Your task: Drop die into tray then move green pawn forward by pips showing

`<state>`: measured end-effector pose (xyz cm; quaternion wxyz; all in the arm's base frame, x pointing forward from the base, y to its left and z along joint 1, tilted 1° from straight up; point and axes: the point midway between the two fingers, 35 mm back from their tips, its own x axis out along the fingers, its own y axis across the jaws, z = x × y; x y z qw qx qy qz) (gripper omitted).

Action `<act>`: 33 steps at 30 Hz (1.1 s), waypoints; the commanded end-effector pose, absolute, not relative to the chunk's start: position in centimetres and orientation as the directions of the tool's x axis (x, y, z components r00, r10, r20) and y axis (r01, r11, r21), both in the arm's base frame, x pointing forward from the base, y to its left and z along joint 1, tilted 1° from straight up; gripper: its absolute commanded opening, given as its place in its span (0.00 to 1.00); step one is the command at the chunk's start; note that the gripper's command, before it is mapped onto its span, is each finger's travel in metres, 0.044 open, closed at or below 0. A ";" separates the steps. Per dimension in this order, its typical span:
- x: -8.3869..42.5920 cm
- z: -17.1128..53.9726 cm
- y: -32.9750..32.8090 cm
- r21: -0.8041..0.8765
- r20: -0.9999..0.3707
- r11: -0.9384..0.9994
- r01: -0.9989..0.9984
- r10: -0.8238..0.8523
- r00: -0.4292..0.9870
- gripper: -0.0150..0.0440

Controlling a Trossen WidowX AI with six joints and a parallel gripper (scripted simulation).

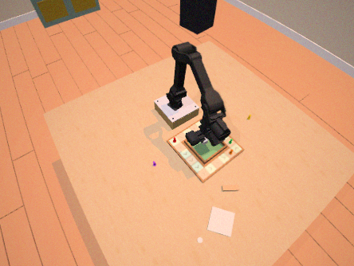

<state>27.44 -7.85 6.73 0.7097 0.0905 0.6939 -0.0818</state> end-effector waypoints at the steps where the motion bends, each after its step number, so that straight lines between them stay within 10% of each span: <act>1: 27.1 6.3 -5.8 0.021 -1.000 0.981 0.195 0.016 0.023 0.25; 33: 28.1 4.9 -5.0 0.021 -0.650 0.987 0.161 -0.109 0.752 0.25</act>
